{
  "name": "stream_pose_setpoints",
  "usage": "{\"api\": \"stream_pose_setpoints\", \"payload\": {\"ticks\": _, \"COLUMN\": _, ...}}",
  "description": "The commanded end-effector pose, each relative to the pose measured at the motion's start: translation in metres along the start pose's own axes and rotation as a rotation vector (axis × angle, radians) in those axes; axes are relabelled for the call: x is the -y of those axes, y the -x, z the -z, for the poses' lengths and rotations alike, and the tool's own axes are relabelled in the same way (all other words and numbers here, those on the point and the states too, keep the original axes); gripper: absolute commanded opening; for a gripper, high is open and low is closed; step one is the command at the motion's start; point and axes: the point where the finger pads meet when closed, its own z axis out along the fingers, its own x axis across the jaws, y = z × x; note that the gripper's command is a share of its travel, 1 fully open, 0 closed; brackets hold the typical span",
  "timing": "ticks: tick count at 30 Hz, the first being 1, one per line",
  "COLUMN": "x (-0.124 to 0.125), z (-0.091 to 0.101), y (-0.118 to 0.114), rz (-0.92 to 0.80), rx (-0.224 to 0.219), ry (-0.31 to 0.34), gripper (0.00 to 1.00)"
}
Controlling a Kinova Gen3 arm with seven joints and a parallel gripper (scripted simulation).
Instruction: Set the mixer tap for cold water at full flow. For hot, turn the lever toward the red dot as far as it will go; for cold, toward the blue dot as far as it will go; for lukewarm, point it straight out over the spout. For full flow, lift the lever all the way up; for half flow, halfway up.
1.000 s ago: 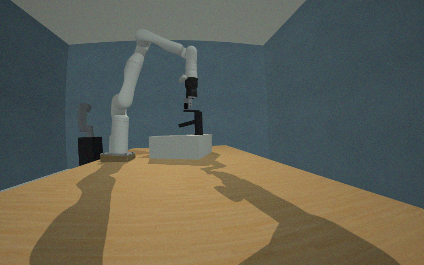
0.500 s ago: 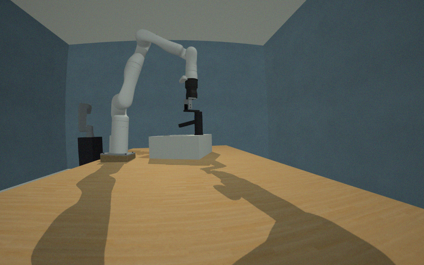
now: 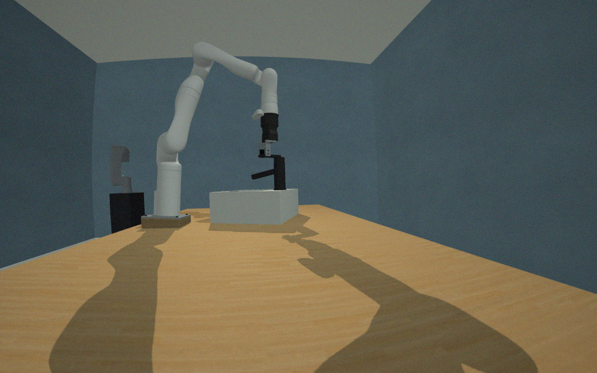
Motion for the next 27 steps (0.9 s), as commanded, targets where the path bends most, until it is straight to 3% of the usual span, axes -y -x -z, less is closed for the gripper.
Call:
{"api": "stream_pose_setpoints", "payload": {"ticks": 1, "x": 0.001, "z": -0.003, "y": 0.000, "rz": -0.001, "rx": 0.000, "ry": -0.002, "gripper": 1.00}}
{"api": "stream_pose_setpoints", "payload": {"ticks": 27, "x": 0.001, "z": -0.013, "y": 0.000, "rz": -0.001, "rx": 0.000, "ry": -0.002, "gripper": 1.00}}
